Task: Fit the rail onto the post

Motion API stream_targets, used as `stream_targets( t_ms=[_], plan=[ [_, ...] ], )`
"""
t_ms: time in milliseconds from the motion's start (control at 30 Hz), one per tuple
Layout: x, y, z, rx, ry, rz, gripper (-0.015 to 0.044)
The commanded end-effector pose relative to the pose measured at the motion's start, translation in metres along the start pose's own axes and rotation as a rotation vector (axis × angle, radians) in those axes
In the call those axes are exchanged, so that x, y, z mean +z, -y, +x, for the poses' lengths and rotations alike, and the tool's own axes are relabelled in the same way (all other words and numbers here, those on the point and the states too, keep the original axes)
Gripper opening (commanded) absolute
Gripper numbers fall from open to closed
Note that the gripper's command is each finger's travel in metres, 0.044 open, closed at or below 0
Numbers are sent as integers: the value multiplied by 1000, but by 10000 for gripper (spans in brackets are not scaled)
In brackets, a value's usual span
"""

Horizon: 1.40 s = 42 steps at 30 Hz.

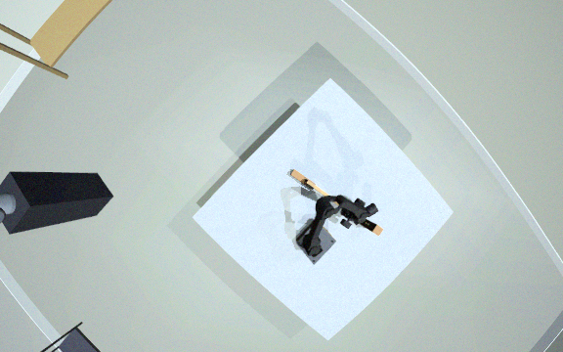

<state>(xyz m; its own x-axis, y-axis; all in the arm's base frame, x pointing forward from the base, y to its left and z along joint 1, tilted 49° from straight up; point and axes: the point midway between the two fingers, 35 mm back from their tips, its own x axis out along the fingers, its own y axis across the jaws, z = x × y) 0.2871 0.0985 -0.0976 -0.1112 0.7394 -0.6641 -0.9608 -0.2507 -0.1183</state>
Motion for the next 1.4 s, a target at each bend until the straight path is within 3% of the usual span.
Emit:
stream_targets(
  t_ms=[0, 1367],
  plan=[
    [0, 0, 0, -2, 3, 2, 0],
    [0, 3, -16, -2, 2, 1, 0]
  ],
)
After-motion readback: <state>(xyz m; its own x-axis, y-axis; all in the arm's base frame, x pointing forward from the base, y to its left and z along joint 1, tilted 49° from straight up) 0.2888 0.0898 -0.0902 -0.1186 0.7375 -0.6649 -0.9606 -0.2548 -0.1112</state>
